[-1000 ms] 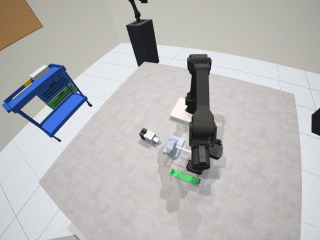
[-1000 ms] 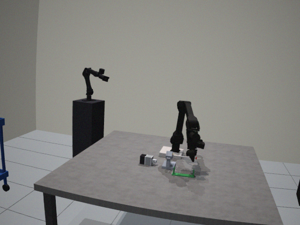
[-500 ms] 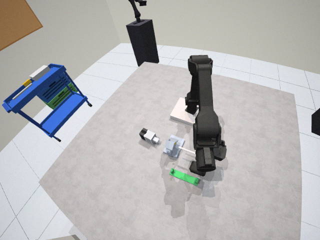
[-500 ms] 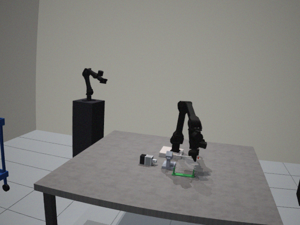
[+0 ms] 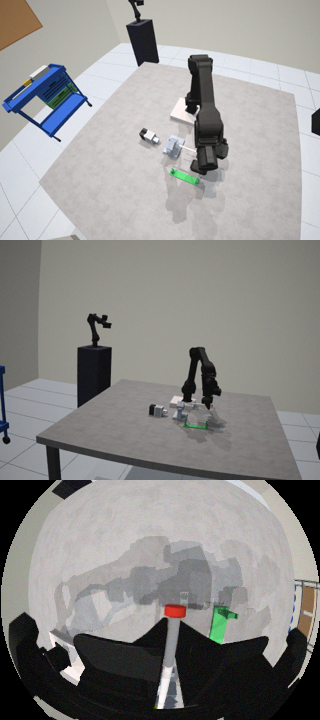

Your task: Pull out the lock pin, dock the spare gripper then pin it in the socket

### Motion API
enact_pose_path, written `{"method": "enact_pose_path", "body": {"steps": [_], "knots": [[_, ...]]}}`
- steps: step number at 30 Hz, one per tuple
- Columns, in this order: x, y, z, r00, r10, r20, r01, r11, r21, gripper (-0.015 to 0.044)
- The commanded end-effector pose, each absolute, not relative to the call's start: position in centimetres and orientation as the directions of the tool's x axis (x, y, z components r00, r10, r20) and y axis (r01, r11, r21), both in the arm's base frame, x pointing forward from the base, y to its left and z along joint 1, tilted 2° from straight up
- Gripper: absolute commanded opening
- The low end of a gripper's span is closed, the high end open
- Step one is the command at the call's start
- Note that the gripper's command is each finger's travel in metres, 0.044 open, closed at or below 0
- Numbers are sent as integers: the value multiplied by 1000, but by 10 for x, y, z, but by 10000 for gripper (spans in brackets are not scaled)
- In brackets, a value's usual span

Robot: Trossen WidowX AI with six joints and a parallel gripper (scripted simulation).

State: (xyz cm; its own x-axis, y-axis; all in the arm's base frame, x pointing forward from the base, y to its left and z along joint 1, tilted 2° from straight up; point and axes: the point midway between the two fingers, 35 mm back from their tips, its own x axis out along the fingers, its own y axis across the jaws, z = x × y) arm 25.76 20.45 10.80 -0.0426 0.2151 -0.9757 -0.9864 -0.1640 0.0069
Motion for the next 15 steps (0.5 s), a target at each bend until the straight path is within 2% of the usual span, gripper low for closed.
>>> {"method": "enact_pose_path", "body": {"steps": [1,15], "knots": [[258,205,108,-43,215,-976,-986,-164,7,0],[277,217,115,-42,216,-976,-986,-169,5,0]]}}
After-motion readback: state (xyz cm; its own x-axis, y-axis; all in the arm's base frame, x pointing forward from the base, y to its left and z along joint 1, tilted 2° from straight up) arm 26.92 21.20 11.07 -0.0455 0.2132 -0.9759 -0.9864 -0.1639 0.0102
